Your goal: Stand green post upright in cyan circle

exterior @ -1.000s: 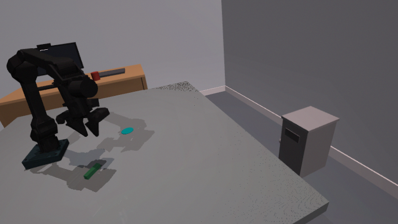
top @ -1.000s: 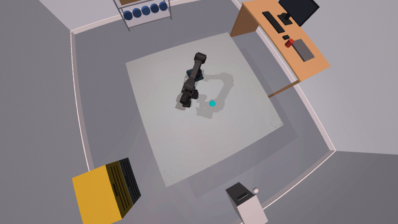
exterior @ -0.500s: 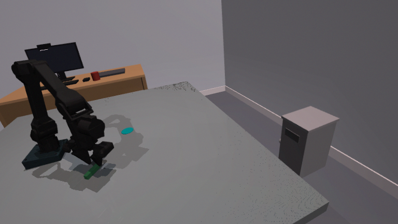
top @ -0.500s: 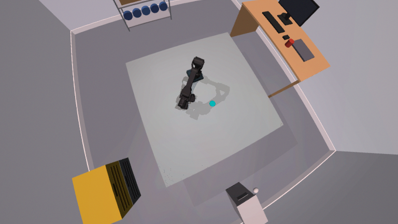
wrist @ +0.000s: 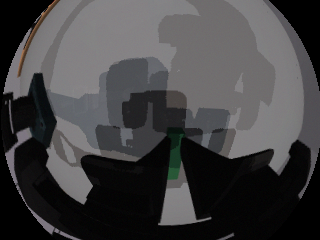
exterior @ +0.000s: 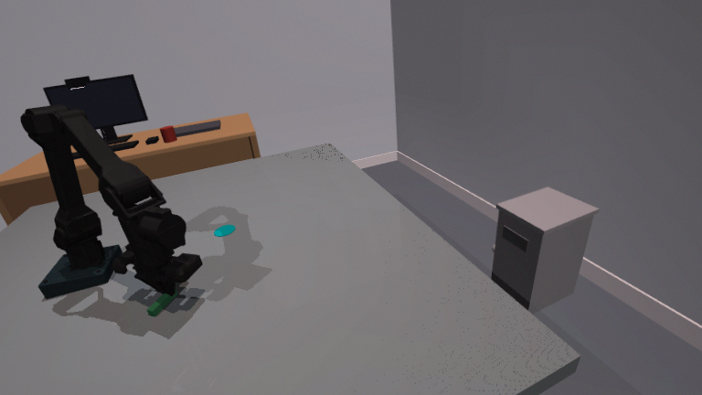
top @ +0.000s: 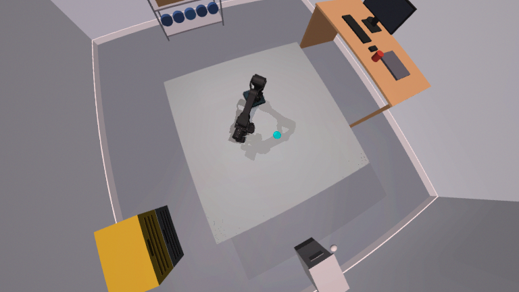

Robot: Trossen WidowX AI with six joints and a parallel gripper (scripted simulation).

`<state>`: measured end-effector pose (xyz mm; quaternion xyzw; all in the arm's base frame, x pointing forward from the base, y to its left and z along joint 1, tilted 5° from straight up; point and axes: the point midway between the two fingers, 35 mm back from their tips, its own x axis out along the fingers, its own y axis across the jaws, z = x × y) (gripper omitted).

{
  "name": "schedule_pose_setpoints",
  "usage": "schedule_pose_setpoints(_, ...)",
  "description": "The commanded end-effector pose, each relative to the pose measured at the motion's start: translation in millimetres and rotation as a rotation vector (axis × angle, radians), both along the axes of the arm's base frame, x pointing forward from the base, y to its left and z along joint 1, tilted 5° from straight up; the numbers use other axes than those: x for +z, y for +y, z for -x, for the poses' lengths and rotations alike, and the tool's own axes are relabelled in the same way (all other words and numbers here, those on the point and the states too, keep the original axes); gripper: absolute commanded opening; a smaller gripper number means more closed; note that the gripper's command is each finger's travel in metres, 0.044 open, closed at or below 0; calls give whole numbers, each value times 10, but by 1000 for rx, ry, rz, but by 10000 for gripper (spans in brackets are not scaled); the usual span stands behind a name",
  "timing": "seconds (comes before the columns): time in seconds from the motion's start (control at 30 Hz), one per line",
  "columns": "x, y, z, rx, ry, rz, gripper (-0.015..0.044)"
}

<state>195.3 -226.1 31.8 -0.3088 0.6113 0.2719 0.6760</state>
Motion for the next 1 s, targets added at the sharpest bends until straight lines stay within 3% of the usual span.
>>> schedule_pose_setpoints(0.0, 0, -4, 1, -3, 1, 3, 22)
schedule_pose_setpoints(0.97, 847, -40, 54, -3, 1, 4, 22)
